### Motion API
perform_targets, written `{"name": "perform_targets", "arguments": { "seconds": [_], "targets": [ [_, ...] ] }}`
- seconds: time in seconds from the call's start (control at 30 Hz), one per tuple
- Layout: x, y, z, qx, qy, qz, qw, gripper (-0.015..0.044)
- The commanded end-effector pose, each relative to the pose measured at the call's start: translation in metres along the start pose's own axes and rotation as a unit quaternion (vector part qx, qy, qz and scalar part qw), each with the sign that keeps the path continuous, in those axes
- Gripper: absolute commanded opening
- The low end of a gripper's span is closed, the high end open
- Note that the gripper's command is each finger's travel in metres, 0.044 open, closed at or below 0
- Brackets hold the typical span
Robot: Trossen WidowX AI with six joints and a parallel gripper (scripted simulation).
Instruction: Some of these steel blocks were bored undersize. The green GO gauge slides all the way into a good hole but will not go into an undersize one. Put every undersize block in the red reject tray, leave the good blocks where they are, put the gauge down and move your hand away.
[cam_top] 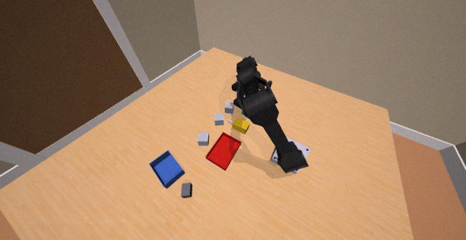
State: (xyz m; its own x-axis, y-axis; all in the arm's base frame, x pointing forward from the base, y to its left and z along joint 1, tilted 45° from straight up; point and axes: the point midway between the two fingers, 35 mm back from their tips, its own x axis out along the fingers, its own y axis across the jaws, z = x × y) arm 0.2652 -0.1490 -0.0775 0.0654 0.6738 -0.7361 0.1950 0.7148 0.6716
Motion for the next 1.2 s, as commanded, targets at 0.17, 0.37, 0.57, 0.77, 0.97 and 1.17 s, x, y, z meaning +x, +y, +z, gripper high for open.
{"name": "perform_targets", "arguments": {
  "seconds": [0.17, 0.37, 0.57, 0.77, 0.97, 1.17],
  "targets": [
    [0.008, 0.000, -0.003, 0.006, 0.001, 0.009, 1.000, 0.0300],
    [0.016, 0.000, -0.003, 0.006, 0.001, 0.010, 1.000, 0.0300],
    [0.024, -0.001, -0.003, 0.006, 0.001, 0.010, 1.000, 0.0300],
    [0.032, -0.001, -0.003, 0.006, 0.001, 0.010, 1.000, 0.0300],
    [0.040, -0.001, -0.003, 0.005, 0.001, 0.010, 1.000, 0.0300],
    [0.047, -0.001, -0.003, 0.005, 0.001, 0.010, 1.000, 0.0300]
  ]
}}
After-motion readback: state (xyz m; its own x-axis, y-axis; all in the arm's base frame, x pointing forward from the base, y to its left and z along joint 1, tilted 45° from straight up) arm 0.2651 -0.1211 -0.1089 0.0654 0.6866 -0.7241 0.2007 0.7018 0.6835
